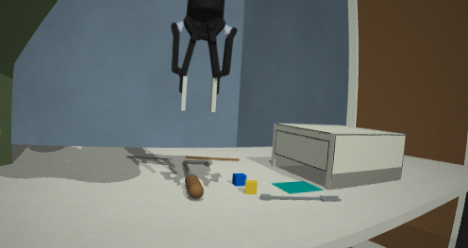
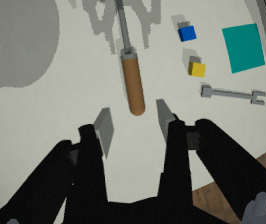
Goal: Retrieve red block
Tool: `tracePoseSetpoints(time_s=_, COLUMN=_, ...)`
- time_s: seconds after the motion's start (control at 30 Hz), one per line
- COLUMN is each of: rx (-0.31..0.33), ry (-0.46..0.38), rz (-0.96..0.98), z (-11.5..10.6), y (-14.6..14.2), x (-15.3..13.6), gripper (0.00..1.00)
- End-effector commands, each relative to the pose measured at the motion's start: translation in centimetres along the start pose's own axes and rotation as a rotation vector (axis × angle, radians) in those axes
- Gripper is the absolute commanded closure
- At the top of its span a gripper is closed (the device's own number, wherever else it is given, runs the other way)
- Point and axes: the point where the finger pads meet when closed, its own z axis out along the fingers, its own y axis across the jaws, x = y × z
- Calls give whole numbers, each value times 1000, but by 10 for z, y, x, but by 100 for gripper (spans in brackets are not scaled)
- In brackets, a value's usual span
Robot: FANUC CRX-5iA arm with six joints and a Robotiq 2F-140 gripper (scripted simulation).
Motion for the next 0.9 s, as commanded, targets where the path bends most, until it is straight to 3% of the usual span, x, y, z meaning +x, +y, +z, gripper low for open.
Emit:
tracePoseSetpoints(time_s=0.0, rx=-1, ry=0, rz=0, z=4, y=0, x=0, gripper=67)
tracePoseSetpoints(time_s=0.87, rx=-1, ry=0, rz=0, z=61, y=0, x=0, gripper=67)
